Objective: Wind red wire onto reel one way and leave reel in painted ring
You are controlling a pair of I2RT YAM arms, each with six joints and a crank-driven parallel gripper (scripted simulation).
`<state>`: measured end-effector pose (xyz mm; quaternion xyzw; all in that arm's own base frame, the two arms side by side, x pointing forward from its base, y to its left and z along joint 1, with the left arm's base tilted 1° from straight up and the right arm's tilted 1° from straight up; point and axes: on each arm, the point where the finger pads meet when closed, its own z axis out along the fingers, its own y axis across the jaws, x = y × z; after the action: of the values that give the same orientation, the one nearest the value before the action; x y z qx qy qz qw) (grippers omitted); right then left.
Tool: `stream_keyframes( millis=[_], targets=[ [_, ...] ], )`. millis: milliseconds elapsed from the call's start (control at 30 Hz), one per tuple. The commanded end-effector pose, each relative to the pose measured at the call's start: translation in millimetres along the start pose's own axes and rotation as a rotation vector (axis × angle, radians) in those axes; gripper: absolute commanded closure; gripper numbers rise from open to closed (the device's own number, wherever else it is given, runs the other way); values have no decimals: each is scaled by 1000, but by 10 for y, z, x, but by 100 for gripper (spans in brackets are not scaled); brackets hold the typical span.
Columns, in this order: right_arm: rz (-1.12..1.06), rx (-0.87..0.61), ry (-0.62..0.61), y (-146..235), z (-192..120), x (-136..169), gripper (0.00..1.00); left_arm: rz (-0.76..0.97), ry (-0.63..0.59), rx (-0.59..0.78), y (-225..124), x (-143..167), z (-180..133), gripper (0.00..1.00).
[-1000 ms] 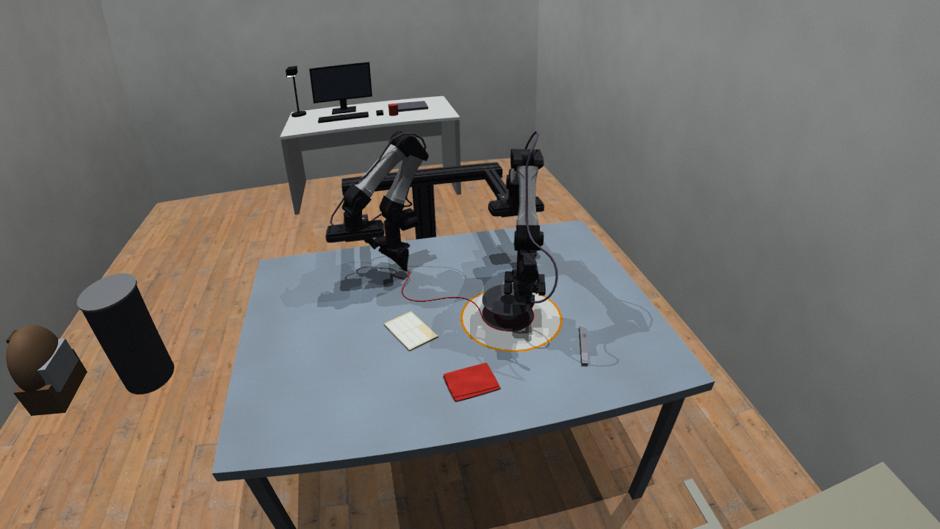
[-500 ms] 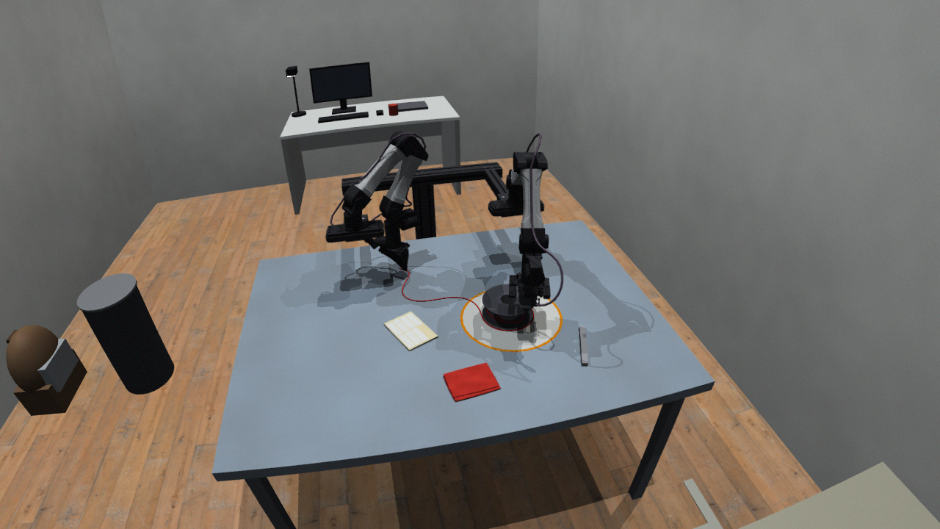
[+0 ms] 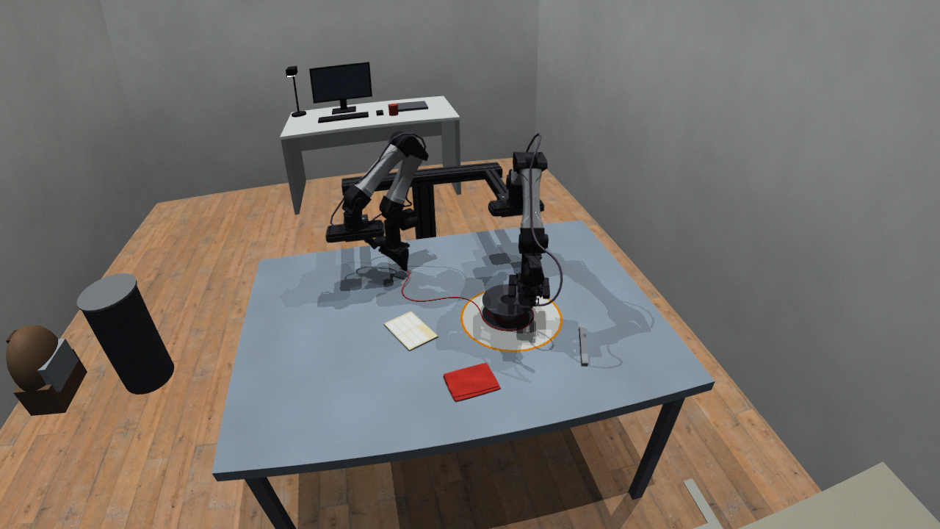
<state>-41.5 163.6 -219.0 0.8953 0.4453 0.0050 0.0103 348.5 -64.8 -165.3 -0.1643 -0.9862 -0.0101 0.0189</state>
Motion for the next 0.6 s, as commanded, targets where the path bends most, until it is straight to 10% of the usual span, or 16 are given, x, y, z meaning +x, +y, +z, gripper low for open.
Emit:
stream_keyframes(
  millis=[0,400,567],
  targets=[
    [-20,10,-1,-44,-5,-10,100,6,-47,2,17,-138,-296,7],
    [-20,10,-1,-48,-6,-10,100,363,-47,-6,-273,-271,-201,7],
    [-21,10,-1,-49,-7,-10,100,802,-47,-18,-408,-427,-166,7]
  ],
)
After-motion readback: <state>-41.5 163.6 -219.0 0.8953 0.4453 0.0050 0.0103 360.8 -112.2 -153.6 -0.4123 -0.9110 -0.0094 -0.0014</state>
